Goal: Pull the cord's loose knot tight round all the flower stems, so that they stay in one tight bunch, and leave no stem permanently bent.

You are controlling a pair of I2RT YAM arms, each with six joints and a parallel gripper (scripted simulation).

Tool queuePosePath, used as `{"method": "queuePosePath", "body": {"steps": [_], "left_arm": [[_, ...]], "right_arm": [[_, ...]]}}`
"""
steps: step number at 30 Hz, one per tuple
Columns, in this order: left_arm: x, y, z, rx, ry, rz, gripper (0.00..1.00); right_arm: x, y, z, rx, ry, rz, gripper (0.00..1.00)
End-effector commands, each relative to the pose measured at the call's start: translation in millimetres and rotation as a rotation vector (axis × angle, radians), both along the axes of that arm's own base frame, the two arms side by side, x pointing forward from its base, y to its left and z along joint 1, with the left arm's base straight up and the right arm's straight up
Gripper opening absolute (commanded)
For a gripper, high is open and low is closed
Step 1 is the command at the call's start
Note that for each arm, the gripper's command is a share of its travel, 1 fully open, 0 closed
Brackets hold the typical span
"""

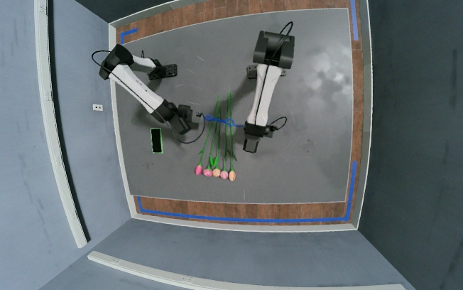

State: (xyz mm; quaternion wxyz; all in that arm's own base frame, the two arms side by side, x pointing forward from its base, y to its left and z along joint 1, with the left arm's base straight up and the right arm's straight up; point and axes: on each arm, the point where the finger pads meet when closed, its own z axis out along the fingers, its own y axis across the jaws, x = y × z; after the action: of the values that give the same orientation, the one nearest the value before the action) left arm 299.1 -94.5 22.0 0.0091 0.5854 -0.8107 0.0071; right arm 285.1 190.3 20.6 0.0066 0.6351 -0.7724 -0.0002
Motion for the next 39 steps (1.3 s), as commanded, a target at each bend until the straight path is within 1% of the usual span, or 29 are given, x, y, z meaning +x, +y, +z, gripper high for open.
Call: {"method": "queuePosePath", "body": {"steps": [1,3,5,15,19,21,24,26,28,31,32,33,36,37,39], "left_arm": [[10,0,-3,0.021,-0.015,0.012,0.27],[9,2,-8,0.022,-0.014,0.016,0.27],[6,2,-13,0.024,-0.006,0.016,0.27],[6,4,-25,0.025,-0.002,0.012,0.27],[14,3,-20,0.022,-0.013,0.007,0.27],[13,3,-20,0.023,-0.010,0.006,0.27],[11,3,-19,0.022,-0.013,0.006,0.27],[9,4,-18,0.022,-0.014,0.007,0.27],[9,4,-19,0.022,-0.013,0.007,0.12],[10,3,-19,0.019,-0.022,0.007,0.03],[10,3,-19,0.020,-0.021,0.008,0.00],[10,3,-19,0.020,-0.021,0.008,0.00],[9,3,-19,0.019,-0.021,0.009,0.00],[9,3,-19,0.019,-0.021,0.009,0.00],[9,3,-19,0.019,-0.021,0.009,0.00]], "right_arm": [[6,8,7,0.011,-0.017,0.018,0.27],[6,8,7,0.011,-0.017,0.018,0.27],[2,6,-2,0.000,0.000,0.026,0.27],[3,8,-15,0.003,-0.005,0.018,0.27],[1,7,-23,-0.002,0.002,0.018,0.27],[1,7,-27,-0.002,0.004,0.018,0.27],[1,7,-27,-0.002,0.004,0.018,0.27],[2,8,-19,0.011,-0.015,0.018,0.27],[4,9,-21,0.009,-0.011,0.018,0.27],[2,8,-24,-0.001,0.003,0.018,0.27],[2,8,-24,-0.001,0.003,0.018,0.18],[2,8,-24,-0.001,0.003,0.018,0.12],[-2,5,-26,-0.008,0.014,0.018,0.03],[0,5,-23,-0.002,0.005,0.020,0.00],[1,5,-19,0.004,-0.004,0.018,0.00]]}}
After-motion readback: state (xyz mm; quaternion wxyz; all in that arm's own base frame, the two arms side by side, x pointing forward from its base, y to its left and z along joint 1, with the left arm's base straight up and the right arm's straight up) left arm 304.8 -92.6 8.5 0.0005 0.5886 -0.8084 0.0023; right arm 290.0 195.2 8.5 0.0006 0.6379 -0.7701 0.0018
